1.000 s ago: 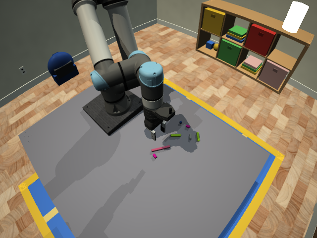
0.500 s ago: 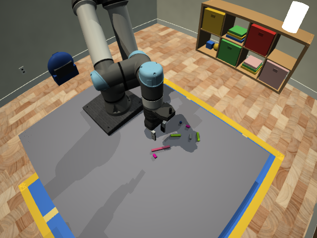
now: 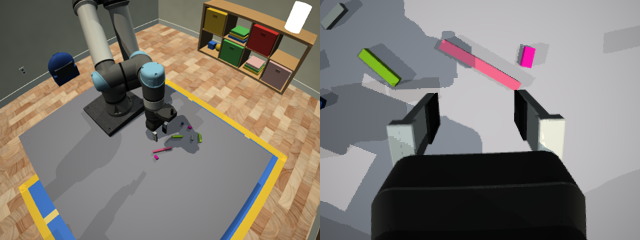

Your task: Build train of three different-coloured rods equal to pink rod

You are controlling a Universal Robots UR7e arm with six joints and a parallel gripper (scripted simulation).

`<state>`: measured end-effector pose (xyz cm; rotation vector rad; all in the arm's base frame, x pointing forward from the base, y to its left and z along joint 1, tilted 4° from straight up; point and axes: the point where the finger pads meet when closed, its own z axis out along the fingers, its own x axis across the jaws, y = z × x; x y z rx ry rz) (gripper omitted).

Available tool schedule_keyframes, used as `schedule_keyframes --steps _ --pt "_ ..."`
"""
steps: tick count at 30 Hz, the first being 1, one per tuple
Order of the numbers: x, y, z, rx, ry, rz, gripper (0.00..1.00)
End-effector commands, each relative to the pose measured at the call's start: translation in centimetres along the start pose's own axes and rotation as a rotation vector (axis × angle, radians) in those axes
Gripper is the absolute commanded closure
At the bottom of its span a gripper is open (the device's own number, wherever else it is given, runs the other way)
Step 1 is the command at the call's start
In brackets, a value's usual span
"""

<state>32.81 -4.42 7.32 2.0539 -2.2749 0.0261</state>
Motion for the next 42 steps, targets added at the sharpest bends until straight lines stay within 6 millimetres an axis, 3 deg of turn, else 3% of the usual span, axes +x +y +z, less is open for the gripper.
schedule_keyframes --steps 1,26,31,33,42 --pt "0.0 0.0 0.0 0.001 0.0 0.0 0.0" --pt "-0.2 -0.1 -0.1 0.001 0.0 -0.014 0.0" --pt "-2.5 -1.4 -1.0 0.002 0.0 -0.182 0.0" --pt "-2.5 -1.4 -1.0 0.002 0.0 -0.182 0.0" --pt "-8.1 -3.4 -3.0 0.002 0.0 -0.554 0.0"
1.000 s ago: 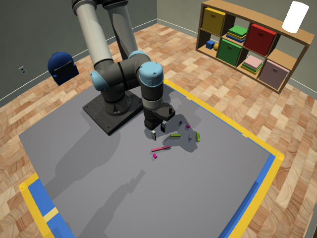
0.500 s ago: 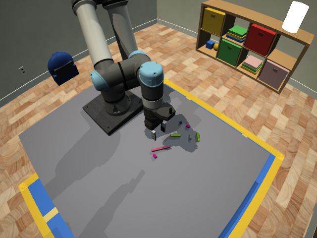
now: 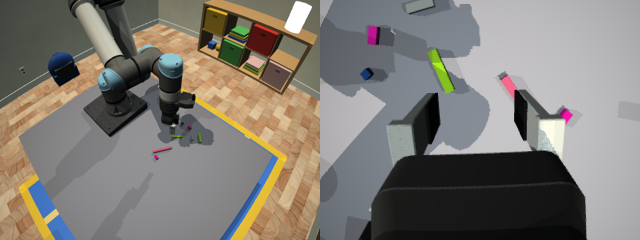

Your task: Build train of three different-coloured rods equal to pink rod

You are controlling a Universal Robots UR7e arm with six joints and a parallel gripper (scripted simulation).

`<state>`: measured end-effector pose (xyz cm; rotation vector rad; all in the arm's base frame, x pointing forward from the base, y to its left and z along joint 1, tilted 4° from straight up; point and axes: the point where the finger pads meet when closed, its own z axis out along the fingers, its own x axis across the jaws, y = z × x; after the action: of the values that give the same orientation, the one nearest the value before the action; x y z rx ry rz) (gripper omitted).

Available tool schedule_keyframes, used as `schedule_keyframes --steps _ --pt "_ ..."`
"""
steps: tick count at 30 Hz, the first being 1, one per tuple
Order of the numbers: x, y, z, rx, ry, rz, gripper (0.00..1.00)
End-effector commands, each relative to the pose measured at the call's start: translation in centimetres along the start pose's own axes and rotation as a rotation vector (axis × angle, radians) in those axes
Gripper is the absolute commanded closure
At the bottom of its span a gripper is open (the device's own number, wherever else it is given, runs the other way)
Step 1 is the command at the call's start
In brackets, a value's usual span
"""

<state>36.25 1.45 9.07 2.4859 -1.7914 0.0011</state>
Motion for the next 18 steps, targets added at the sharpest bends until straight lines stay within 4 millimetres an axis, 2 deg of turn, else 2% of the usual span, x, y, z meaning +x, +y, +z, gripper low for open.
schedule_keyframes --steps 1,6,18 --pt "-2.1 -1.8 -0.9 0.001 0.001 -0.167 0.0" --pt "-4.5 -3.4 -1.7 0.0 0.001 -0.334 0.0" --pt "-4.9 -3.7 -1.8 0.0 0.001 -0.361 0.0"
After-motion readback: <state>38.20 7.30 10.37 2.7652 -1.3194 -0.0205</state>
